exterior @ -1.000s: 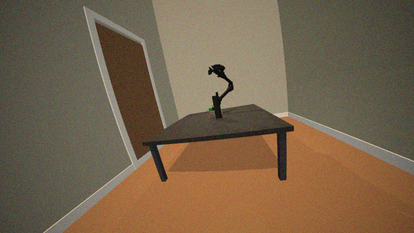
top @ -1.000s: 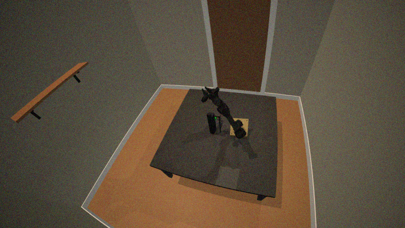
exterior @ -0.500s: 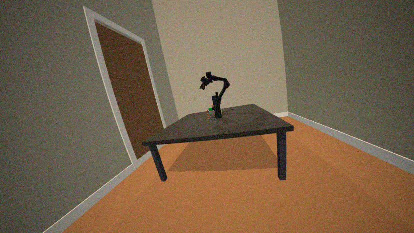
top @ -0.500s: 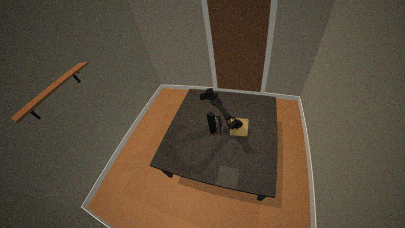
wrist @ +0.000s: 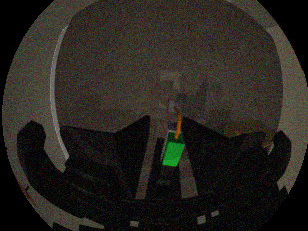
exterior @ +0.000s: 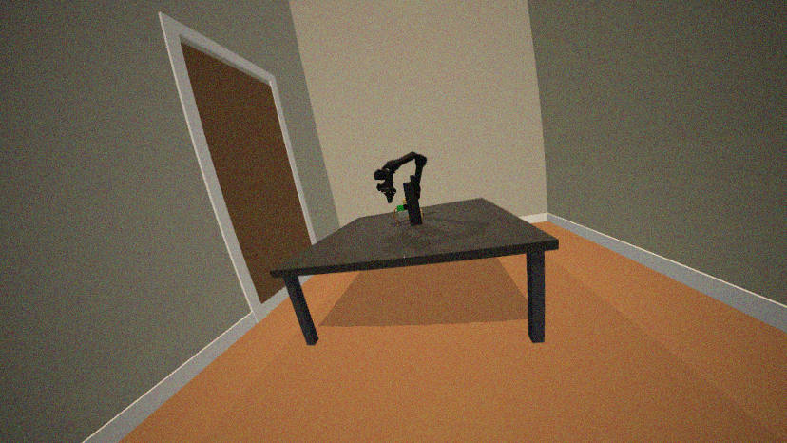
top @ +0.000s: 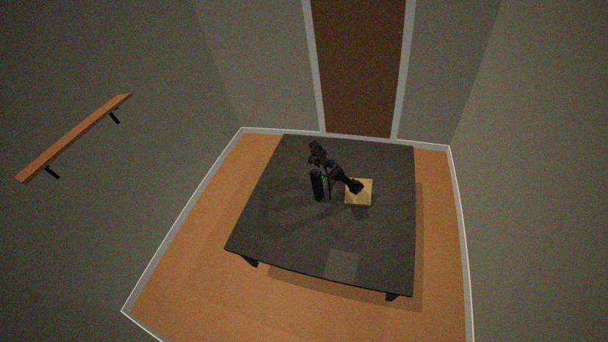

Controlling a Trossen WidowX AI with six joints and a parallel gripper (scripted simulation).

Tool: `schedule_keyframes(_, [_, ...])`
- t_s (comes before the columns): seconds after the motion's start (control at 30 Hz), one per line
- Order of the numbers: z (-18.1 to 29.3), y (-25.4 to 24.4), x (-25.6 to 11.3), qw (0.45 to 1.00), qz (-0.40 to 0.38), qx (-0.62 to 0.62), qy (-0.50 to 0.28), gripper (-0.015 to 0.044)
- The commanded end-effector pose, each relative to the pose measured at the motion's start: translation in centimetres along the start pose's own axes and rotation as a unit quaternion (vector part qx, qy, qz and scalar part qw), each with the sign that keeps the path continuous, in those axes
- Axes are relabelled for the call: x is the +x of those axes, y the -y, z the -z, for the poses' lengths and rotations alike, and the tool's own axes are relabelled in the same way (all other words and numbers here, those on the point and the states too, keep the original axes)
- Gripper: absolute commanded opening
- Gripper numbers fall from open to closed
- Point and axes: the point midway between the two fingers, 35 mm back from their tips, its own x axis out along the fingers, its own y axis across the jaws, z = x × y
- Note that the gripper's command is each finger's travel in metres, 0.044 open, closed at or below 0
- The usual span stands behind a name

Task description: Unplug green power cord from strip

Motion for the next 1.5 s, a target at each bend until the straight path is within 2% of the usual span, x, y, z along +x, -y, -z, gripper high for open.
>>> schedule_keyframes(0.0, [1.4, 2.2, 2.5, 0.995, 0.061, 0.050, -0.064, 0.0160])
schedule_keyframes(1.47, [5.4, 1.8, 2.2, 0.995, 0.061, 0.050, -0.065, 0.0160])
